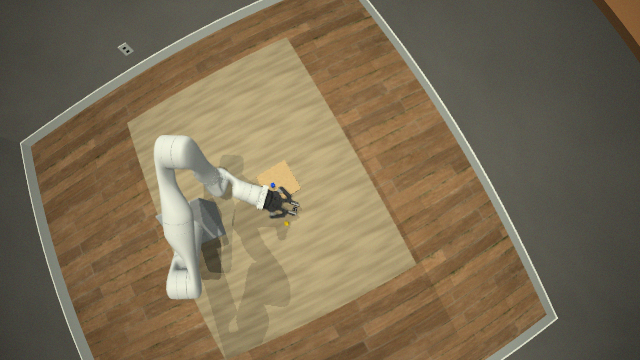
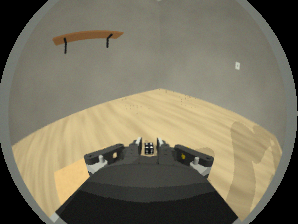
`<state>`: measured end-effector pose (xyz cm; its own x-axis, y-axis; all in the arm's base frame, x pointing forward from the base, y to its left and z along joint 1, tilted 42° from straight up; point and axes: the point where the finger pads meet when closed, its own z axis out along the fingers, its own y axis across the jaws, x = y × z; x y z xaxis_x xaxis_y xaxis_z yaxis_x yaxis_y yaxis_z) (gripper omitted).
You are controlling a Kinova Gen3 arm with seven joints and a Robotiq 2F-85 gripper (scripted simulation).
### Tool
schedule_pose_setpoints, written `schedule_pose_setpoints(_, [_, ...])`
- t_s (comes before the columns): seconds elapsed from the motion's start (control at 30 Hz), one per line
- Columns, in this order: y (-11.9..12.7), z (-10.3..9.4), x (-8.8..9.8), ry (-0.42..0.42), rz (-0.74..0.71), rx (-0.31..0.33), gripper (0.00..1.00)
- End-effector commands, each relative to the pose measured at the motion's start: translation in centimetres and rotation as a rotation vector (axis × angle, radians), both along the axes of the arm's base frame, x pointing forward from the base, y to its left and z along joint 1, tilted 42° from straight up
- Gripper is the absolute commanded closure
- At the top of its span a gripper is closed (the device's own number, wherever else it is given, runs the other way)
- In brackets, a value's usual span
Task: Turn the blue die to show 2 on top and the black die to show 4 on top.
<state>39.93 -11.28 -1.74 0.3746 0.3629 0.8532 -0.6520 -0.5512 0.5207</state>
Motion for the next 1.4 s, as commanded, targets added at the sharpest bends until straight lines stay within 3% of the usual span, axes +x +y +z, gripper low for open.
schedule_pose_setpoints(0.0, [0.1, 0.0, 0.0, -0.001, 0.001, 0.001, 0.69])
schedule_pose_setpoints(0.5, [0.3, 0.0, -0.2, -0.001, 0.001, 0.001, 0.69])
schedule_pose_setpoints(0.97, [3.6, -0.1, -3.0, -0.001, 0.001, 0.001, 0.69])
schedule_pose_setpoints(1.37, [4.1, 0.2, -3.3, -0.001, 0.001, 0.001, 0.69])
